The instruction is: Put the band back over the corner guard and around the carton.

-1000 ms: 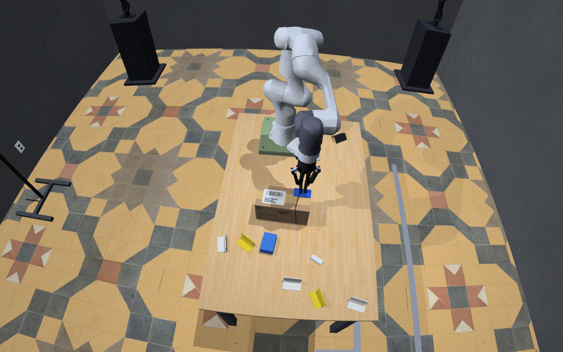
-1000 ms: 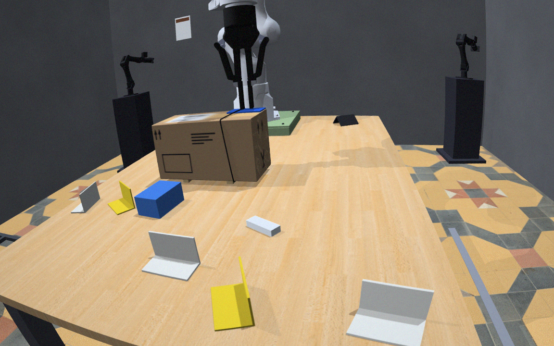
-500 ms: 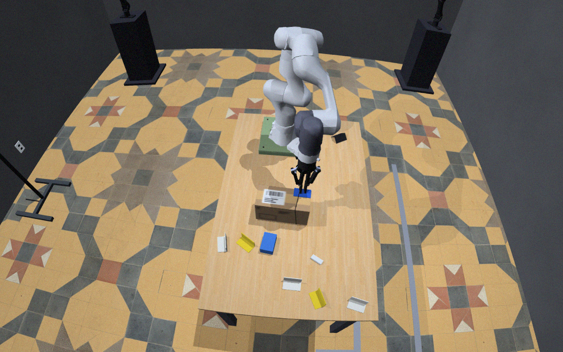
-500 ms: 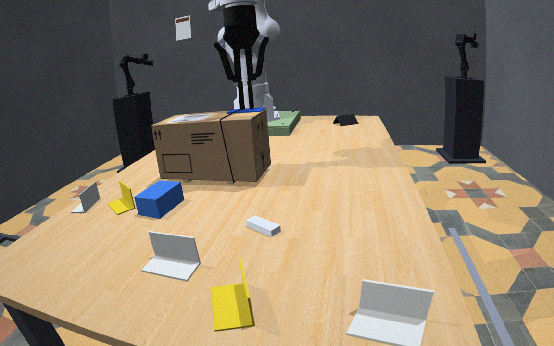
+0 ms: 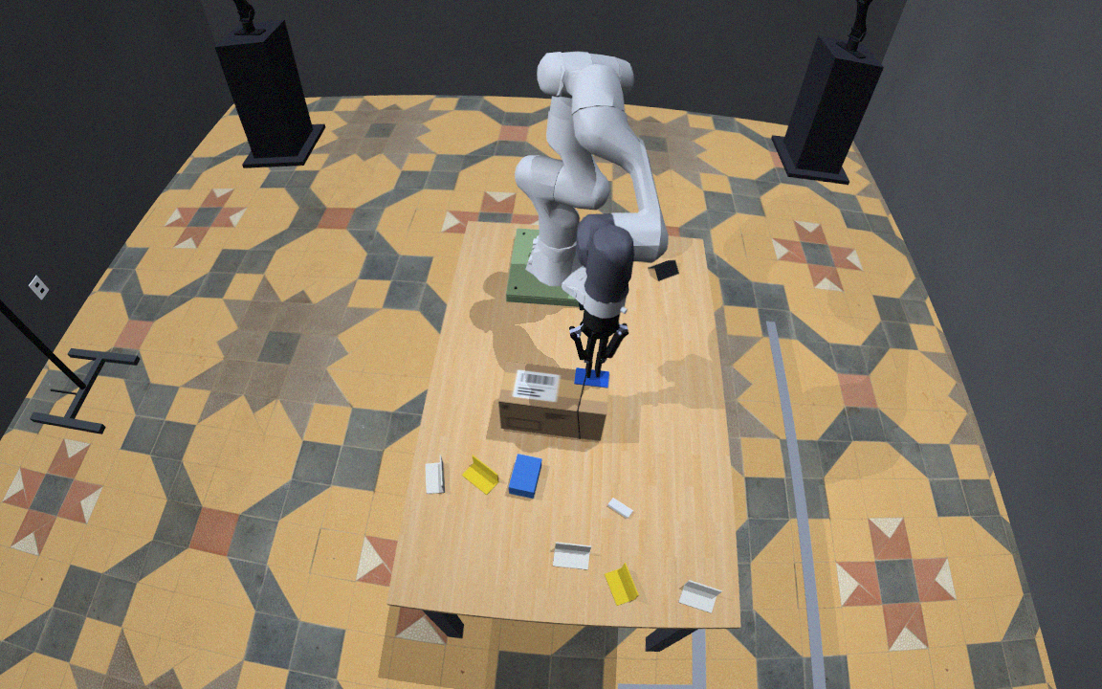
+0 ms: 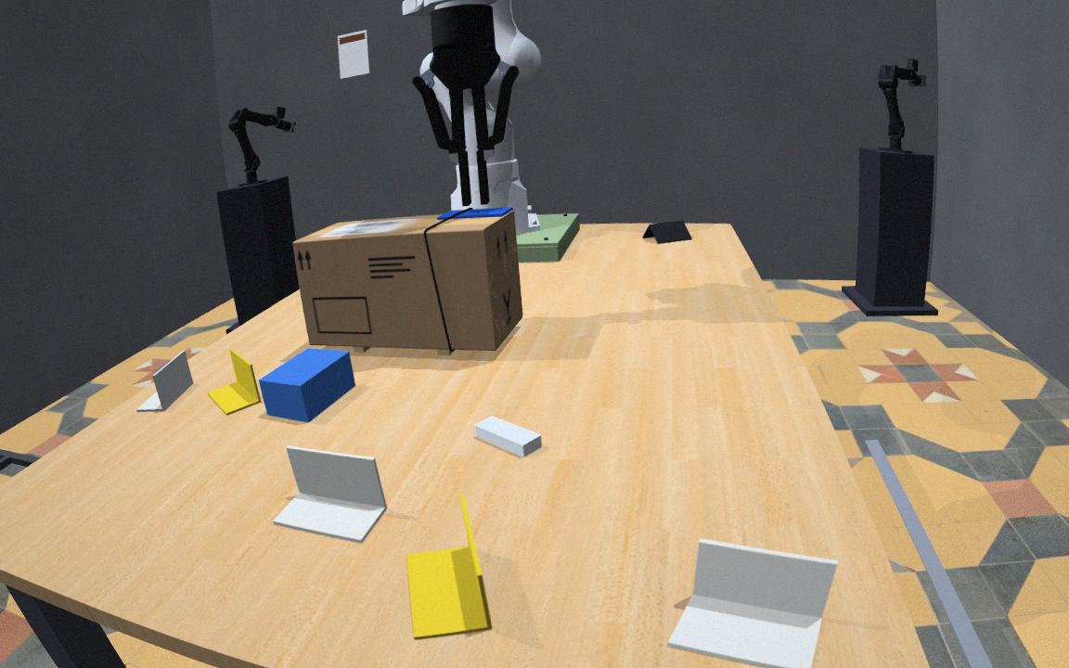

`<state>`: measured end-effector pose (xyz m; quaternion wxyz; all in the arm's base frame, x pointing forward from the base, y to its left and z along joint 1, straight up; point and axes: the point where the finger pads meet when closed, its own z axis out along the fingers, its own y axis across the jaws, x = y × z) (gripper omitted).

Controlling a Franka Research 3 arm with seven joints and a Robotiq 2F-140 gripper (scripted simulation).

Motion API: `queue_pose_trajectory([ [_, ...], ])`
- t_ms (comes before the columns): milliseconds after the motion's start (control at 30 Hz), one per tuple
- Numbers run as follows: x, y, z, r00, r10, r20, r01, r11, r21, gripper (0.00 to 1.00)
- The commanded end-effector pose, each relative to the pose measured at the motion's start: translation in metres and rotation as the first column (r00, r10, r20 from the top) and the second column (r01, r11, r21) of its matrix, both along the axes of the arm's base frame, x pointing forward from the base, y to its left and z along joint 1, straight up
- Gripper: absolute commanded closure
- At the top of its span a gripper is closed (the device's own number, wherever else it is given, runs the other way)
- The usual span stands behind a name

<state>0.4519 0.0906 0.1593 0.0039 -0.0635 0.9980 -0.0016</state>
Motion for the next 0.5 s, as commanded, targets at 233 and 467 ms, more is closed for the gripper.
queue_pose_trajectory([
  [233, -0.001, 0.000, 0.009, 1.000, -0.001, -0.003, 0.001, 1.000, 0.001, 0.82],
  [467, -0.001, 0.000, 0.015, 1.000, -0.001, -0.003, 0.001, 1.000, 0.001, 0.82],
])
